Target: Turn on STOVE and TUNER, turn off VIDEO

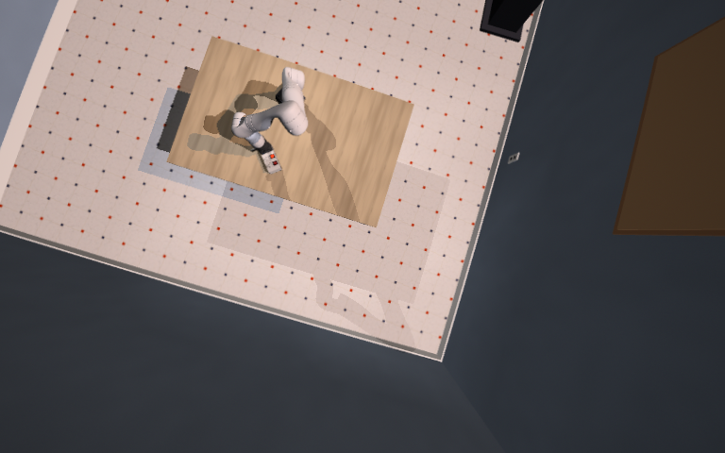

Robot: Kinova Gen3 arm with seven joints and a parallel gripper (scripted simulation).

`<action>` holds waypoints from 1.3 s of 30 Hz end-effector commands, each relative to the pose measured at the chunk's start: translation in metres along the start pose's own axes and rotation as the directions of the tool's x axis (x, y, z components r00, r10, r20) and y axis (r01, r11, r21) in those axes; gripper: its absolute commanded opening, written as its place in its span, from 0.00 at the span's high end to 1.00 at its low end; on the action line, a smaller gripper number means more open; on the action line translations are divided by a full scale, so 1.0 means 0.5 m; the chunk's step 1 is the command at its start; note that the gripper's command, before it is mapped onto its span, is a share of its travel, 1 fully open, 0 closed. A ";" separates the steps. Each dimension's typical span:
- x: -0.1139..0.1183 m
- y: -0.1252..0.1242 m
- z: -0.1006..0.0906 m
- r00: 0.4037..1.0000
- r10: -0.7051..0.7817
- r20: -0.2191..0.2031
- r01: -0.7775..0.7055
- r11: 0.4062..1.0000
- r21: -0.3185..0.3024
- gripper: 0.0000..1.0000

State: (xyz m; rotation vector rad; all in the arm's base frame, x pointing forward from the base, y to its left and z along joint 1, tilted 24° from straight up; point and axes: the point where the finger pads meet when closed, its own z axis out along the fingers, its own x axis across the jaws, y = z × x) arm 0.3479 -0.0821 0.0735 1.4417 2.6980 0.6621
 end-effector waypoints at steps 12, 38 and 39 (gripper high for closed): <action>0.000 -0.001 0.002 1.000 0.000 -0.001 0.000 1.000 0.002 1.00; 0.000 -0.001 -0.054 1.000 0.000 -0.001 0.000 1.000 0.002 1.00; 0.000 -0.001 -0.059 1.000 0.000 -0.001 0.000 1.000 0.002 1.00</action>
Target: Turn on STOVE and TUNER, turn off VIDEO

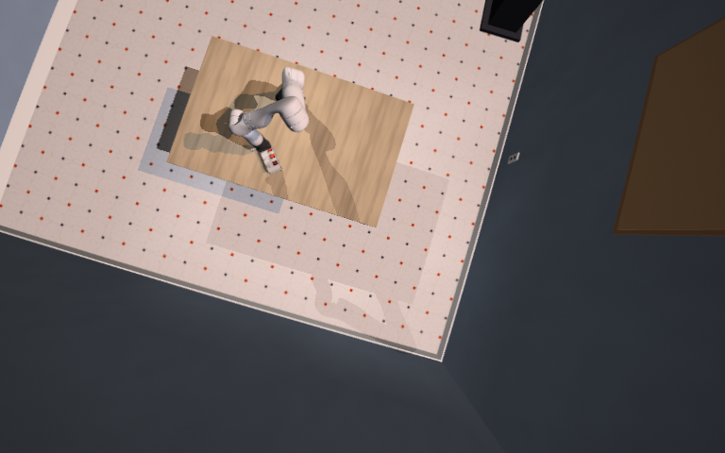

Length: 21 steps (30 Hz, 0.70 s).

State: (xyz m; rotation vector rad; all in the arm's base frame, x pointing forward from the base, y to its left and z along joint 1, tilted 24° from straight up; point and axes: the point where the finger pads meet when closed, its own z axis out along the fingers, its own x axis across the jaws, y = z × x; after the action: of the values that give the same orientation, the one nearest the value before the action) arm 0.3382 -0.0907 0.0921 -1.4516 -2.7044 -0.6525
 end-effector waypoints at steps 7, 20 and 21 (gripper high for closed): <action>-0.004 0.009 -0.031 1.000 -0.007 0.009 0.007 1.000 -0.012 1.00; -0.004 0.009 -0.032 1.000 -0.007 0.009 0.007 1.000 -0.012 1.00; -0.004 0.009 -0.032 1.000 -0.007 0.009 0.007 1.000 -0.012 1.00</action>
State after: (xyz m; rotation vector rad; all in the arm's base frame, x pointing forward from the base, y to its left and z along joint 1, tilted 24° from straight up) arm 0.3396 -0.0954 0.1075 -1.4507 -2.7166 -0.6642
